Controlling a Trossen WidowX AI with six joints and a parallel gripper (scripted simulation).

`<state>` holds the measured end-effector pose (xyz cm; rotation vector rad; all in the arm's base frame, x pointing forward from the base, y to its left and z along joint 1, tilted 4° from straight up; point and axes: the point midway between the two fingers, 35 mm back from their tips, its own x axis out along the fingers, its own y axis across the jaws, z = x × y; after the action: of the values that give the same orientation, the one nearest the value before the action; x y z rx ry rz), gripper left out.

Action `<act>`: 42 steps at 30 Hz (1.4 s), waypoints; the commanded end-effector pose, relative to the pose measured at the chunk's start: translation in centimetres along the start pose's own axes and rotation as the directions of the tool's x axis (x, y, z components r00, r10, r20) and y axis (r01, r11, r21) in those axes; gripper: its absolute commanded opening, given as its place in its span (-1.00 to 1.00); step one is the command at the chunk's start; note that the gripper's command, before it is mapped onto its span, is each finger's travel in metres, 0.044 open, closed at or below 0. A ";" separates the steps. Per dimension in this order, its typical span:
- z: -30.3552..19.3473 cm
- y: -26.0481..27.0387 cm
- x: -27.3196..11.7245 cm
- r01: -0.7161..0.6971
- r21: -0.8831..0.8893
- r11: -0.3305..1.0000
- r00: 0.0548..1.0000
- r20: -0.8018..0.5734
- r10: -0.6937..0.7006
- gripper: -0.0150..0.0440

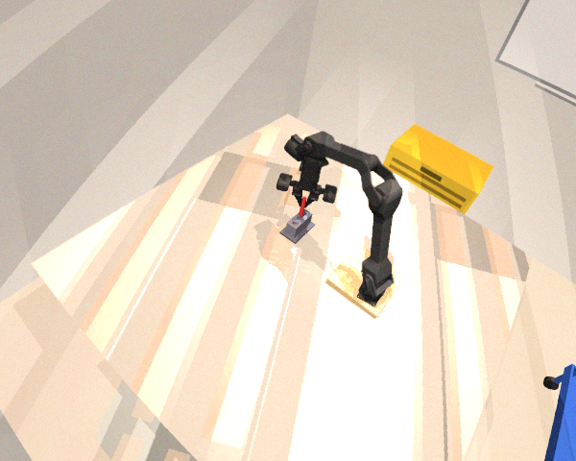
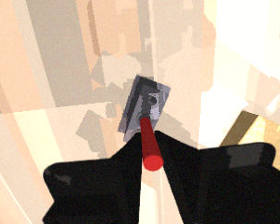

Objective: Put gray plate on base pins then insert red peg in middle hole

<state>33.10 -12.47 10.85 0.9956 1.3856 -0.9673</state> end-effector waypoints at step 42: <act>0.0 0.0 1.6 0.003 -0.001 1.000 1.000 -0.003 -0.003 -0.49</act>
<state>32.95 -12.38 9.29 0.9944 1.3919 -0.9686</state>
